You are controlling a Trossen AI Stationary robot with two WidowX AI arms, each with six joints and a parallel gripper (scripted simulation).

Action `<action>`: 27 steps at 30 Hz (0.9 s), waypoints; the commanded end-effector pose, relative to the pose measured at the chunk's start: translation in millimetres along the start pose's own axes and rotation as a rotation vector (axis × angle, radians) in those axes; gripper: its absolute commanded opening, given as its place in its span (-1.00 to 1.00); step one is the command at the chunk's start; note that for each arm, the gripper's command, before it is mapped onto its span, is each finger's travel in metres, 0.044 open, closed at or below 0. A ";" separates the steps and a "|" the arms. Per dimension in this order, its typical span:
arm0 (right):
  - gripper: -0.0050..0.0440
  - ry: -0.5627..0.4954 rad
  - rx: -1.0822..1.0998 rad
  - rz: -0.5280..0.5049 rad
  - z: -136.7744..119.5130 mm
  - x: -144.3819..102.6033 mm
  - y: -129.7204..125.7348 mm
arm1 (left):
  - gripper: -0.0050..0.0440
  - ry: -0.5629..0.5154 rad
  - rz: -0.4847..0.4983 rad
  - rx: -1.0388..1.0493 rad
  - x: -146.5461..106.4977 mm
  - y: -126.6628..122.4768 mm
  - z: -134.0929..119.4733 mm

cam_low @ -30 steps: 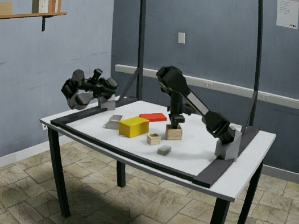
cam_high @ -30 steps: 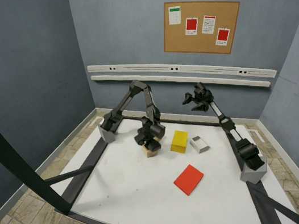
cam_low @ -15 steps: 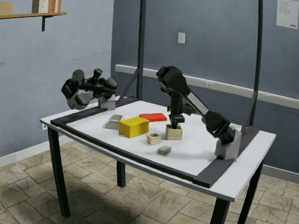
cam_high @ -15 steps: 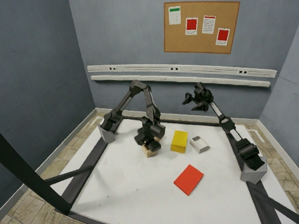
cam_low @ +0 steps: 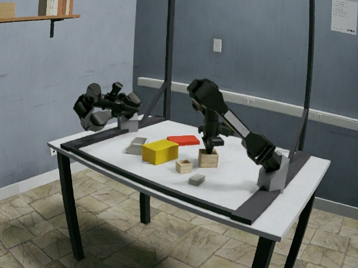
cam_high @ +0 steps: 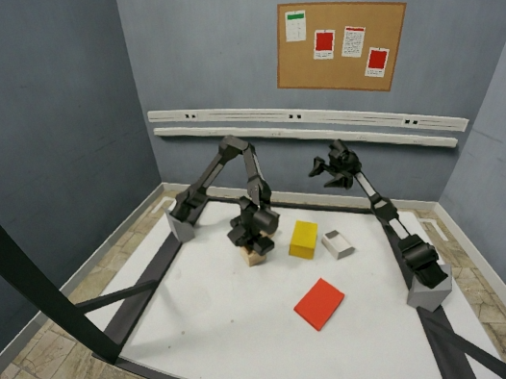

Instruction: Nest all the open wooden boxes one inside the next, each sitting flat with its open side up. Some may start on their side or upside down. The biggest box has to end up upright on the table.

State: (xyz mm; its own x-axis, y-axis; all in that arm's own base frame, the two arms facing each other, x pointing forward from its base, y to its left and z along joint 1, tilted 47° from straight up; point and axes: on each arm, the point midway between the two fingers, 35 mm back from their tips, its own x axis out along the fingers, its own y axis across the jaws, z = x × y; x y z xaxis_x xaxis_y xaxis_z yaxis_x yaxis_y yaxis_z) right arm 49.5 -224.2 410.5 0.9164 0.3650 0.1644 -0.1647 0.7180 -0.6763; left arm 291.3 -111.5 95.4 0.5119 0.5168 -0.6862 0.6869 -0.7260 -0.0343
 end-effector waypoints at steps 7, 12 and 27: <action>0.84 0.007 -0.027 0.017 8.8 6.2 1.8 | -0.81 -0.005 0.018 -0.428 -22.1 6.1 -4.4; 0.84 0.007 -0.027 0.017 8.8 6.2 1.8 | -0.88 -0.007 0.018 -0.597 -25.9 6.3 -4.3; 0.84 0.007 -0.027 0.017 8.8 6.2 1.8 | -1.00 -0.014 0.015 -1.122 -45.6 6.5 -4.1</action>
State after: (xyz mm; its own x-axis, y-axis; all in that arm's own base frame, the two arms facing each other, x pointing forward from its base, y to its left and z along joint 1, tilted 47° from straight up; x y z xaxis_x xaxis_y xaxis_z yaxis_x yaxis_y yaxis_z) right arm 49.5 -224.2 410.5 0.9164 0.3650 0.1644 -0.1647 0.7180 -0.6763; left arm 275.1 -132.9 119.7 0.5188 0.5026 -0.6916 0.8046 -0.0137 0.5936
